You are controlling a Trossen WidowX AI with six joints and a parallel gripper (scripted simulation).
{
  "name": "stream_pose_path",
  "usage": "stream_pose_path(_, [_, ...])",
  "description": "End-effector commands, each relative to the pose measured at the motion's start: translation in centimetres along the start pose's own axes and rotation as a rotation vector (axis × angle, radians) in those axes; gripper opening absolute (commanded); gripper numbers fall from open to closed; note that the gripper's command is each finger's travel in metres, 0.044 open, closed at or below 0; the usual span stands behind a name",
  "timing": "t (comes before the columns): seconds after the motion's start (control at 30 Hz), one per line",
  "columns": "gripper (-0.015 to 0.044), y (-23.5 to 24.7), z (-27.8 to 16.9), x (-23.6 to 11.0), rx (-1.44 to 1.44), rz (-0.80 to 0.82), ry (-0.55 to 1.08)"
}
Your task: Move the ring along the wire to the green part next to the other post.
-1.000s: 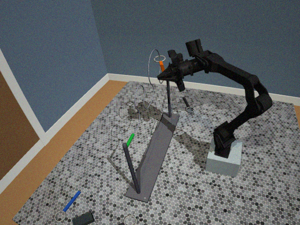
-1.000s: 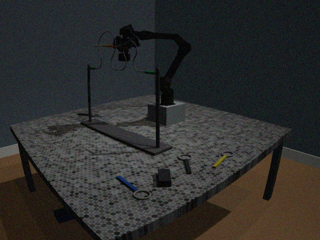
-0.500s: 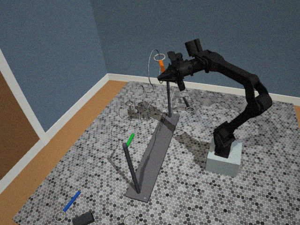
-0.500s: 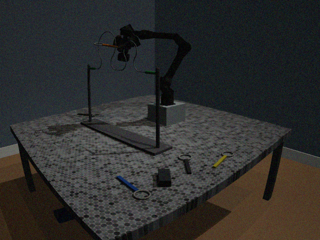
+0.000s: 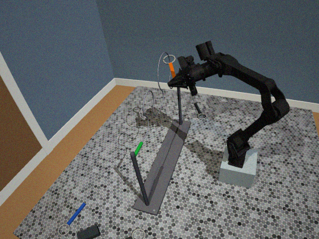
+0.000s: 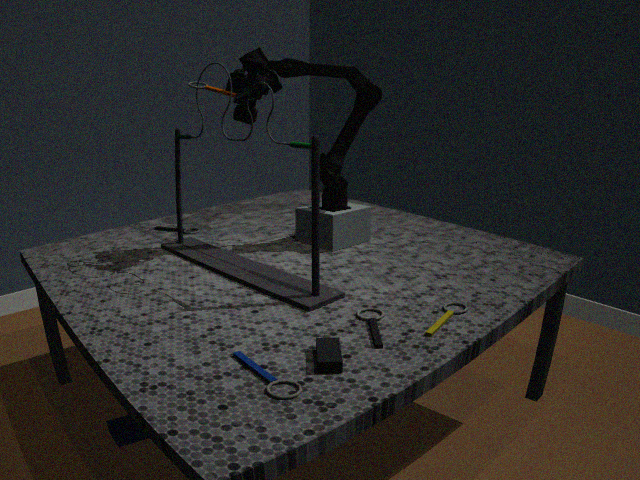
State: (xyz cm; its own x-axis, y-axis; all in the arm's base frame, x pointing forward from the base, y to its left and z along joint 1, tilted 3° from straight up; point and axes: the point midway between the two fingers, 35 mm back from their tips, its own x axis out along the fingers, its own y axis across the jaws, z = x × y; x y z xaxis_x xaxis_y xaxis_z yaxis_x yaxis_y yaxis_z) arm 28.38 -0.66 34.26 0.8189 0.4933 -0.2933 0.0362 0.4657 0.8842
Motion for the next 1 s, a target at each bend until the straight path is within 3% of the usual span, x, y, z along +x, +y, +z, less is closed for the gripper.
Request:
stream_pose_path(0.0, [-0.015, 0.1, 0.2, -0.1, -0.044, -0.016, -0.011])
stream_pose_path(0.97, [-0.015, -1.1, 0.4, 0.0, -0.288, -0.143, -0.048])
